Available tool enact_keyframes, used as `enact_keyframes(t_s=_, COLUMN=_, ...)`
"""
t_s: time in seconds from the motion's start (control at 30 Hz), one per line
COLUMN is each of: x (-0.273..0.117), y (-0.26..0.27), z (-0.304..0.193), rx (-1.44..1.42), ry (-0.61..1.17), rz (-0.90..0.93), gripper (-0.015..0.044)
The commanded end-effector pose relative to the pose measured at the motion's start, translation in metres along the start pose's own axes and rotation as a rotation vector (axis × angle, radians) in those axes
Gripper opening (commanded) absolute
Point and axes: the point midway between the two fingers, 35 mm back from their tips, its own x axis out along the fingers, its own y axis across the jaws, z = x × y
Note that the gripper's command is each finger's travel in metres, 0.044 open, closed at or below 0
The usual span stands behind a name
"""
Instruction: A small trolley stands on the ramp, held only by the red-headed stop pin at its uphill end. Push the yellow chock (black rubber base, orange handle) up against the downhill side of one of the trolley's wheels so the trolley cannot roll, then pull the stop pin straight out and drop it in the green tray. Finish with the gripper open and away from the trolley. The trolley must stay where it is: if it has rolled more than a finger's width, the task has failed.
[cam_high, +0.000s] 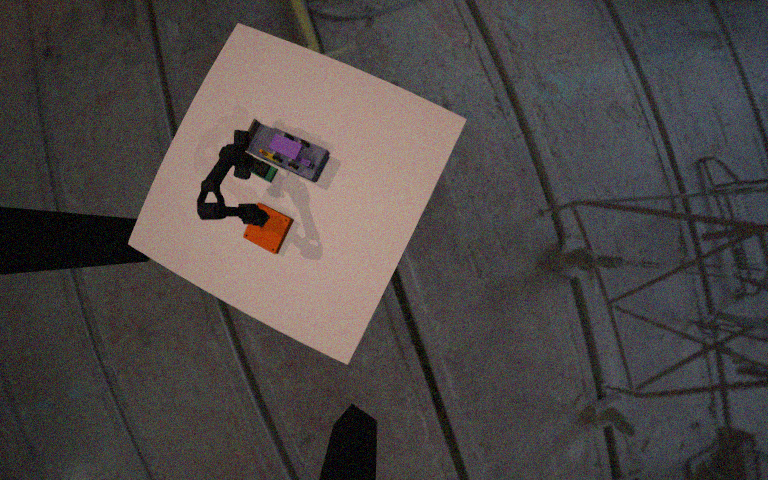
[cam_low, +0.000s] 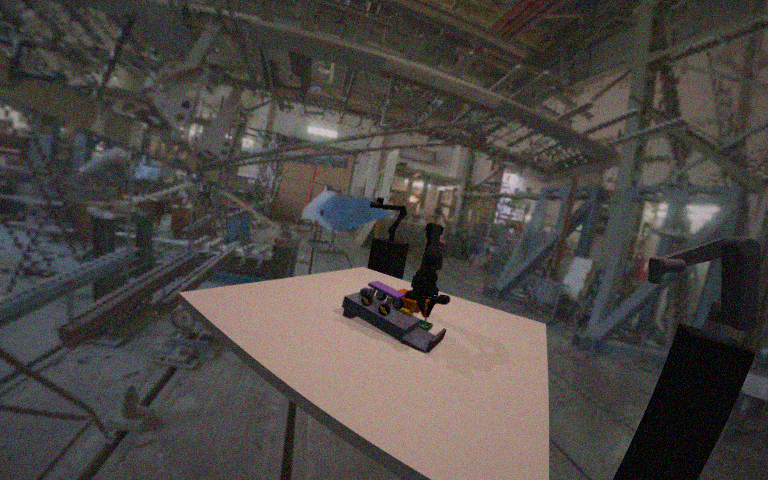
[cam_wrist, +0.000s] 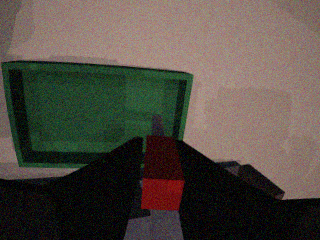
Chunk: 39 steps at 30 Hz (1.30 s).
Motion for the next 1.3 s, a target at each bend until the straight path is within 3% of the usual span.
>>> enact_keyframes(t_s=0.0, x=0.001, y=0.001, z=0.000, rx=0.003, ry=-0.002, rz=-0.005, gripper=0.0157)
enact_keyframes(t_s=0.07, x=0.001, y=0.003, z=0.000, rx=0.003, ry=-0.002, rz=-0.005, gripper=0.0190)
enact_keyframes(t_s=1.27, x=0.008, y=0.033, z=-0.001, rx=0.003, ry=-0.002, rz=-0.002, gripper=0.0190)
